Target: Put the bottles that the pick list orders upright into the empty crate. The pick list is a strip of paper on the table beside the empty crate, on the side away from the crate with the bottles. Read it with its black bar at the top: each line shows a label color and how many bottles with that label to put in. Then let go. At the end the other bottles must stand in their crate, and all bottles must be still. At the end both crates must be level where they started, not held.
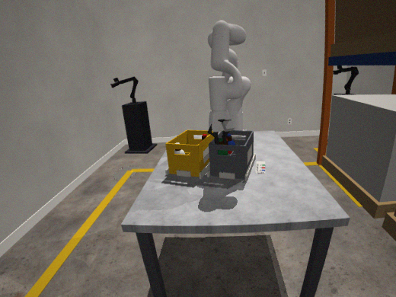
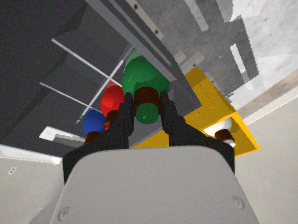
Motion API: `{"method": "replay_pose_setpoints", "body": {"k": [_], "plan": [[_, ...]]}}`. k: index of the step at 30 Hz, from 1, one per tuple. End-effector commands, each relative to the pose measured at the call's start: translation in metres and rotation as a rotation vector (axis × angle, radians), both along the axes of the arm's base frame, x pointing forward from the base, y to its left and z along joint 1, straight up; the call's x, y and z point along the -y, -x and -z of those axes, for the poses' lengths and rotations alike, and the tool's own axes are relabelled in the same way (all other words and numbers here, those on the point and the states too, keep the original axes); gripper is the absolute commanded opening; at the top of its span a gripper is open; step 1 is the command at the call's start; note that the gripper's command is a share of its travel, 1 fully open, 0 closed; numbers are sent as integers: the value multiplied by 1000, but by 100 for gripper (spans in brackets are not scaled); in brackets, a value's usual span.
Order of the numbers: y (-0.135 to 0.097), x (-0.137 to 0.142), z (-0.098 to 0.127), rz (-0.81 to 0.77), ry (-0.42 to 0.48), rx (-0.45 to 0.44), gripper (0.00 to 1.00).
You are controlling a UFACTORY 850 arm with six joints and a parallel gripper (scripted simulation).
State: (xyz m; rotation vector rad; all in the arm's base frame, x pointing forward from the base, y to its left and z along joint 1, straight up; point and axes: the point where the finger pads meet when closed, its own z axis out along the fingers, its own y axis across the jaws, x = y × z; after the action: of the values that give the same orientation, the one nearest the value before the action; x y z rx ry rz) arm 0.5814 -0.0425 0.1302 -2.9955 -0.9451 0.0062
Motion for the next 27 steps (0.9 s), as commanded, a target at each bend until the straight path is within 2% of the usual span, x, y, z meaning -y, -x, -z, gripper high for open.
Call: {"method": "replay_pose_setpoints", "body": {"k": [1, 27], "plan": [[-1, 0, 1, 0, 0, 2, 0], [-1, 0, 13, 0, 0, 2, 0]]}}
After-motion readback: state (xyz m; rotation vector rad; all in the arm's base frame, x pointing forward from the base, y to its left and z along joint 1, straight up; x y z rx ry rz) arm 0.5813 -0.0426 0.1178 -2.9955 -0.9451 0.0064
